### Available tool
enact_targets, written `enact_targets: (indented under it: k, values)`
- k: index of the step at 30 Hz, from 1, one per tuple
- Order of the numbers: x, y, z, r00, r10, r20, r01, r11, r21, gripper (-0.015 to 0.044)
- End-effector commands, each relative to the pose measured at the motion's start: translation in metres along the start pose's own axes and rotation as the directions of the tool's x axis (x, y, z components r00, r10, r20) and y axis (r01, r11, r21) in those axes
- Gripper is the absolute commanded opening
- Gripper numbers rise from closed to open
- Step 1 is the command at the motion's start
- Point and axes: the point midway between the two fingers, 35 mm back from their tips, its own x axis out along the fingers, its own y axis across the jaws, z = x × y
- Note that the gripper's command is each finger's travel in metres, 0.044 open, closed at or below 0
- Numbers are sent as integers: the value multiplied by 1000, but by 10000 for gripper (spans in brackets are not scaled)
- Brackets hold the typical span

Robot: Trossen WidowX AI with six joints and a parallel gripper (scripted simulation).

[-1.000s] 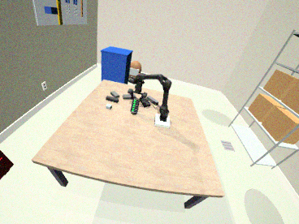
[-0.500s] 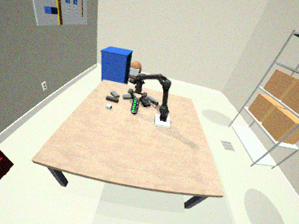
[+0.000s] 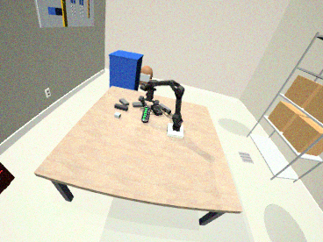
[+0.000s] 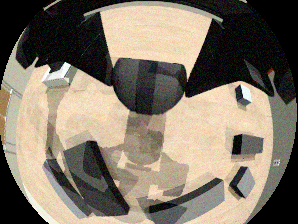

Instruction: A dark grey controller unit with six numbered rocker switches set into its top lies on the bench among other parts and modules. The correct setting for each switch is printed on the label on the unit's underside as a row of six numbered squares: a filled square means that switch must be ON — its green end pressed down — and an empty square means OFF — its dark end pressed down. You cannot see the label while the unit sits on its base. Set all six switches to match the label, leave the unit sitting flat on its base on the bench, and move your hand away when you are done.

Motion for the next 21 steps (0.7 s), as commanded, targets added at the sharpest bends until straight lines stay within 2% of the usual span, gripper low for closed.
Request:
enact_targets:
  k: [1,21]
  values:
    - [7,-1,-2,1000,-17,-16,17,1000,-13,338]
    - [18,-1,9,1000,-17,-15,17,1000,-13,338]
